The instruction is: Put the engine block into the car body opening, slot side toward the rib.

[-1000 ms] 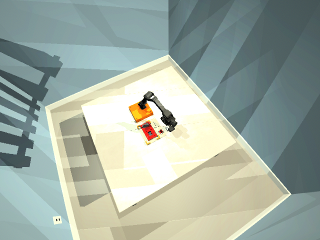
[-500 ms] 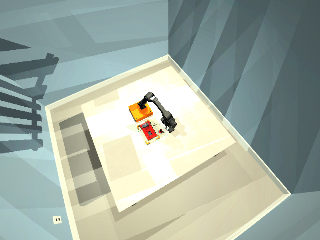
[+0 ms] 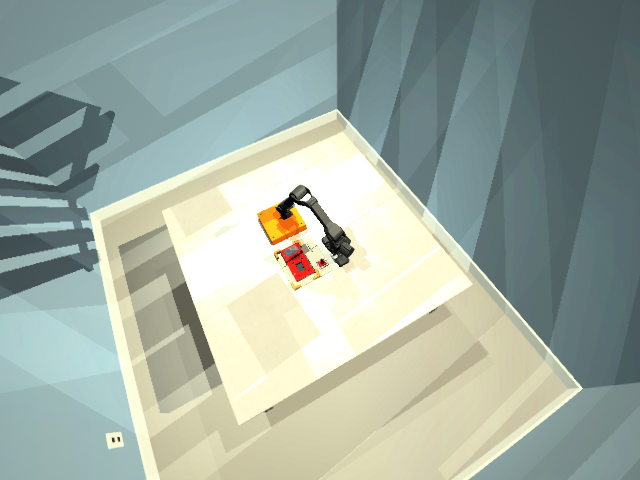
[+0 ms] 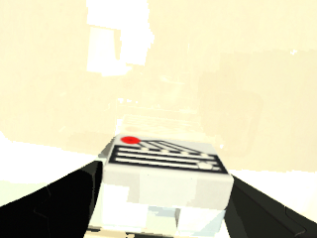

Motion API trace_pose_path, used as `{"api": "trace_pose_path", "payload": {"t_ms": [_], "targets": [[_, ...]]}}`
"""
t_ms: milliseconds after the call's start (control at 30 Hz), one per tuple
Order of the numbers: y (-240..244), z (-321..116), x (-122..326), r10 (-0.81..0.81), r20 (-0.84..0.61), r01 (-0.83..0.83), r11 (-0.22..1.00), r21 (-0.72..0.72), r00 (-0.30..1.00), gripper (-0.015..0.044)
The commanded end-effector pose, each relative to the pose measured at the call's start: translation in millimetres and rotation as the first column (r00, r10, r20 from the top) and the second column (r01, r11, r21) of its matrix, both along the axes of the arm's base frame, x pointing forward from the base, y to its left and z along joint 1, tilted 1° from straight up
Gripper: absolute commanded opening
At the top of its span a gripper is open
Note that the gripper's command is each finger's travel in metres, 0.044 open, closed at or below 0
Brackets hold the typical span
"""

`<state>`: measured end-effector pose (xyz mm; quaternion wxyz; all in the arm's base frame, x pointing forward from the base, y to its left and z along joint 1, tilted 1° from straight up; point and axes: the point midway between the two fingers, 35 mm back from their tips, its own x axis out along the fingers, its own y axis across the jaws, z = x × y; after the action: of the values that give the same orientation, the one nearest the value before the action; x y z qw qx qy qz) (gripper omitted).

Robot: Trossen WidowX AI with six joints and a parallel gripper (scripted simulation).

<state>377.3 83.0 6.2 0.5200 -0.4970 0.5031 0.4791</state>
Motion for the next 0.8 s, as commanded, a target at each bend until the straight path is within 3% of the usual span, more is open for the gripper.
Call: {"api": "trace_pose_path", "payload": {"t_ms": [0,167,400,767], "targets": [[-0.4,-0.4,0.4,-0.001,0.002,0.001,1.0,-0.002,1.0,0.0217],[-0.4,-0.4,0.4,-0.001,0.002,0.001,1.0,-0.002,1.0,0.0183],[-0.5,13.5,2.5,-0.001,0.003,0.001,1.0,-0.002,1.0,0.0],[-1.5,48.3,4.8,-0.001,0.003,0.001,1.0,-0.002,1.0,0.0]]}}
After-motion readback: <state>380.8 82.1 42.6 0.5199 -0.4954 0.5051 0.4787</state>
